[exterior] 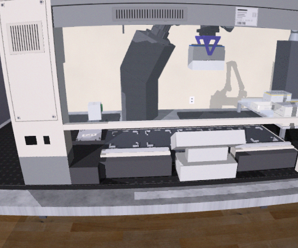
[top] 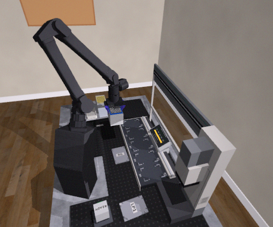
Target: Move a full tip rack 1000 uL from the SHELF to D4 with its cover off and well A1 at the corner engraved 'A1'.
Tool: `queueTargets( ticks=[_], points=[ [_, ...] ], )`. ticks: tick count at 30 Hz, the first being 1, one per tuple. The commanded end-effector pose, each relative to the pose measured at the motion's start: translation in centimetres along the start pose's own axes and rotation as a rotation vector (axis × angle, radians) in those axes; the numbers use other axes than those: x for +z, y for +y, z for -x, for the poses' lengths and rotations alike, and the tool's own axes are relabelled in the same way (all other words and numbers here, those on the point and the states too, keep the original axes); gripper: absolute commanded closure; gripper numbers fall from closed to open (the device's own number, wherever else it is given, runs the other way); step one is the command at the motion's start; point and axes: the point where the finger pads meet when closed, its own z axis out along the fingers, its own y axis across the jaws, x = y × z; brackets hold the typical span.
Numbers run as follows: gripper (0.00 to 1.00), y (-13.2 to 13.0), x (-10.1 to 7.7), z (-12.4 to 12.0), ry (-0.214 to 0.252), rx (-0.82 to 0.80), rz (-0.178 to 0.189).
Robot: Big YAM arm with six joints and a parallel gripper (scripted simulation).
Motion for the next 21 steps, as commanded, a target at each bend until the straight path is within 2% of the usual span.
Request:
queueTargets(
  ticks=[1, 4, 5, 7, 9, 14, 16, 19, 21],
  points=[
    [1.00, -1.4, -0.9, -0.8, -0.018, -0.049, -0.053],
    [1.00, -1.4, -0.9, -1.4, -0.017, -0.049, -0.053],
    [1.00, -3.2, -1.9, -0.7, -0.031, -0.062, -0.087],
    [1.00, -1.3, -0.7, -3.0, -0.013, -0.047, -0.045],
    [1.00, -0.9, -0.4, -4.3, -0.004, -0.038, -0.024],
    [1.00, -1.0, -0.3, -6.8, -0.004, -0.038, -0.025],
    [1.00, -1.9, -0.8, -7.4, -0.008, -0.046, -0.043],
    [1.00, -0.9, -0.3, -9.3, -0.005, -0.039, -0.028],
    [1.00, -0.9, -0.3, -9.3, -0.005, -0.039, -0.028]
  ],
)
